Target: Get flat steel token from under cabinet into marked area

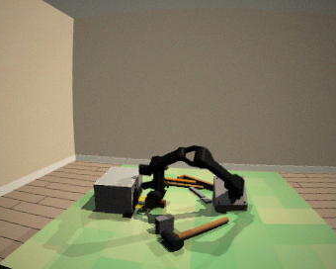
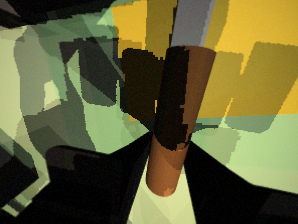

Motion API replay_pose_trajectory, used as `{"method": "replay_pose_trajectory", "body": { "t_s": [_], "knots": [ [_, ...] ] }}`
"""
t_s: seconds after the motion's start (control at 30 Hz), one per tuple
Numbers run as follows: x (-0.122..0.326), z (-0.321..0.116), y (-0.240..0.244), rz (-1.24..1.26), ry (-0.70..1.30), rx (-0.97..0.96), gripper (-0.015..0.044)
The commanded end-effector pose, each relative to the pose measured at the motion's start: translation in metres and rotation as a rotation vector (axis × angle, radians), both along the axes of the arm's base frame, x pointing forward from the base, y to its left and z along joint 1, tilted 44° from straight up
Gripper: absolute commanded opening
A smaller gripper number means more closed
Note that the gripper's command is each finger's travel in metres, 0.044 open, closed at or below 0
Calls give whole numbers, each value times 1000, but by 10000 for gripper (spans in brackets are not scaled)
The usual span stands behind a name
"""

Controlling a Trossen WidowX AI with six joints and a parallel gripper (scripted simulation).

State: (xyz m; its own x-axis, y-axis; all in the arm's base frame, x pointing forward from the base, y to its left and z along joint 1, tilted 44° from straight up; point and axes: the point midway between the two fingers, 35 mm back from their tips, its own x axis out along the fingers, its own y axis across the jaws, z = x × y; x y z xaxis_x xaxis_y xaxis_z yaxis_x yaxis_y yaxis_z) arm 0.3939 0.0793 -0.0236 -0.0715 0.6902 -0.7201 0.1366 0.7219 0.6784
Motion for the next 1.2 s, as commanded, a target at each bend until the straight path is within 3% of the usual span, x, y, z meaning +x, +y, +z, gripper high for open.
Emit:
{"method": "replay_pose_trajectory", "body": {
  "t_s": [0.0,1.17],
  "knots": [
    [-2,-3,-2,4,-2,-7,0],
    [-32,4,2,4,0,-7,0]
  ]
}}
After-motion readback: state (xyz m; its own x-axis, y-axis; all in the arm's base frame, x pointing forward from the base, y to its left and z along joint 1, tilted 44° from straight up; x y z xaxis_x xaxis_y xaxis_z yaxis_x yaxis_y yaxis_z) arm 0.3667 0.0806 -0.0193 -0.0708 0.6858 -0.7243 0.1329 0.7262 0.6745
